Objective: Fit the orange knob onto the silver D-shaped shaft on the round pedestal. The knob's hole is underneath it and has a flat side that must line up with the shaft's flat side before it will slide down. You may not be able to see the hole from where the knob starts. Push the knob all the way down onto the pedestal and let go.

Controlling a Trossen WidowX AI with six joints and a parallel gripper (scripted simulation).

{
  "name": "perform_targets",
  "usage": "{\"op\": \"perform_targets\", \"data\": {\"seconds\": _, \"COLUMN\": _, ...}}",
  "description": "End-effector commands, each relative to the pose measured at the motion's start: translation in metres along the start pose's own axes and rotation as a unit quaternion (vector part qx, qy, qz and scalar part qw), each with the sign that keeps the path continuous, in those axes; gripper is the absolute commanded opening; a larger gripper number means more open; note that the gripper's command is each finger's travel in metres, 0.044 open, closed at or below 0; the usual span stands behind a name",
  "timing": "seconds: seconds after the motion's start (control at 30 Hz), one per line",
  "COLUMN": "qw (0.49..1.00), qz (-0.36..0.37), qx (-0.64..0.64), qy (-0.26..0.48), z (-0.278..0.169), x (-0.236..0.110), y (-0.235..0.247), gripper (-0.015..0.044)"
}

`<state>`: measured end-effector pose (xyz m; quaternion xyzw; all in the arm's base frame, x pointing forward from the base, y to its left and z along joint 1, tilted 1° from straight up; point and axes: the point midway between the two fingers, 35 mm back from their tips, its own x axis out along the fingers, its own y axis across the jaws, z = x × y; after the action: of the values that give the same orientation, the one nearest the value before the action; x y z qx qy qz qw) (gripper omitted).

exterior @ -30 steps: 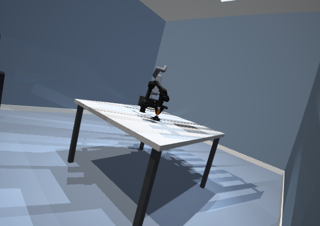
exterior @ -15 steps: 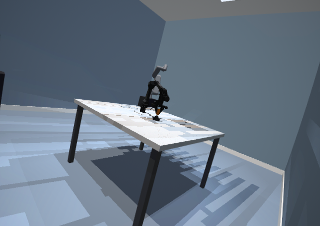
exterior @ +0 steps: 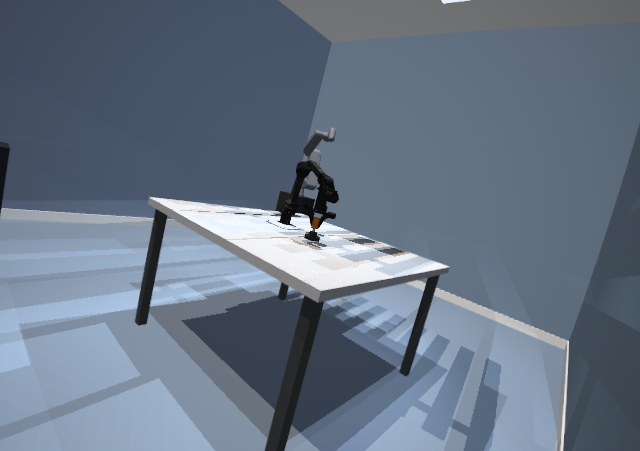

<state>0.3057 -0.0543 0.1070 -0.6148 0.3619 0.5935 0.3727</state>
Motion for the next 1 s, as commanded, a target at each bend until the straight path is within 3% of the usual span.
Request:
{"op": "perform_targets", "data": {"seconds": 0.0, "qw": 0.974, "qz": -0.003, "qx": 0.228, "qy": 0.001, "z": -0.0012, "x": 0.0012, "y": 0.0, "gripper": 0.0}}
{"op": "perform_targets", "data": {"seconds": 0.27, "qw": 0.873, "qz": -0.003, "qx": 0.487, "qy": 0.0, "z": -0.0021, "x": 0.0001, "y": -0.0006, "gripper": 0.0}}
{"op": "perform_targets", "data": {"seconds": 0.37, "qw": 0.848, "qz": -0.003, "qx": 0.529, "qy": 0.0, "z": -0.0022, "x": -0.0016, "y": -0.0012, "gripper": 0.0}}
{"op": "perform_targets", "data": {"seconds": 0.97, "qw": 0.847, "qz": -0.003, "qx": 0.532, "qy": 0.0, "z": 0.0007, "x": 0.0007, "y": 0.0011, "gripper": 0.0}}
